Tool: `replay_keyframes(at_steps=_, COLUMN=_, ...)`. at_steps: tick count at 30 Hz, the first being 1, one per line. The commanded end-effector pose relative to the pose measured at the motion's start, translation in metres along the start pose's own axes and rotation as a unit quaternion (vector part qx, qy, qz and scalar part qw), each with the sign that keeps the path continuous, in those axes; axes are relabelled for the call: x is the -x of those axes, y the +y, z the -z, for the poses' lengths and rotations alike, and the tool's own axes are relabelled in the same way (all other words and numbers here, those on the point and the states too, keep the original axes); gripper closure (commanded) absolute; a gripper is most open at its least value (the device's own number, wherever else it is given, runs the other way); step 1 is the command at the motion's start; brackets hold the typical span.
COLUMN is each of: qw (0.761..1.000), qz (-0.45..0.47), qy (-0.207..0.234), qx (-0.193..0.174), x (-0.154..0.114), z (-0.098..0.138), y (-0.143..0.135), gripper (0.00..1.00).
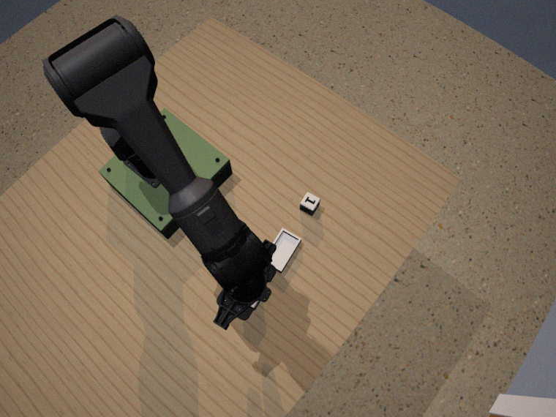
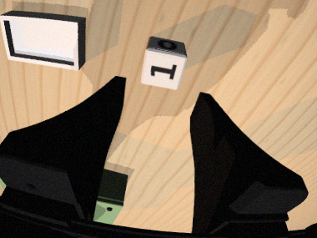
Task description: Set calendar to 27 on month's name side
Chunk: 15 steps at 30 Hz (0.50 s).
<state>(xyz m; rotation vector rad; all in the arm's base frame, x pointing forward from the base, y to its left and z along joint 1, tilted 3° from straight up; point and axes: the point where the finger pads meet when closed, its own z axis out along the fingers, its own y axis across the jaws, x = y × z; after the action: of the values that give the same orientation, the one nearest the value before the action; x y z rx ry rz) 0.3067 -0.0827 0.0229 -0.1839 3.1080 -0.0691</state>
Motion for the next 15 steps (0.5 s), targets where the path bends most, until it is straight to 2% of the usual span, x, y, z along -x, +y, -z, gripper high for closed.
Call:
replay_keyframes(at_steps=1, qw=1.000, qz=0.000, qy=0.002, qx=0.000, x=-0.001, z=-0.005, y=0.000, gripper=0.40)
replay_keyframes(at_steps=15, qw=1.000, qz=0.000, qy=0.002, qx=0.000, x=-0.001, z=-0.021, y=0.000, gripper=0.40)
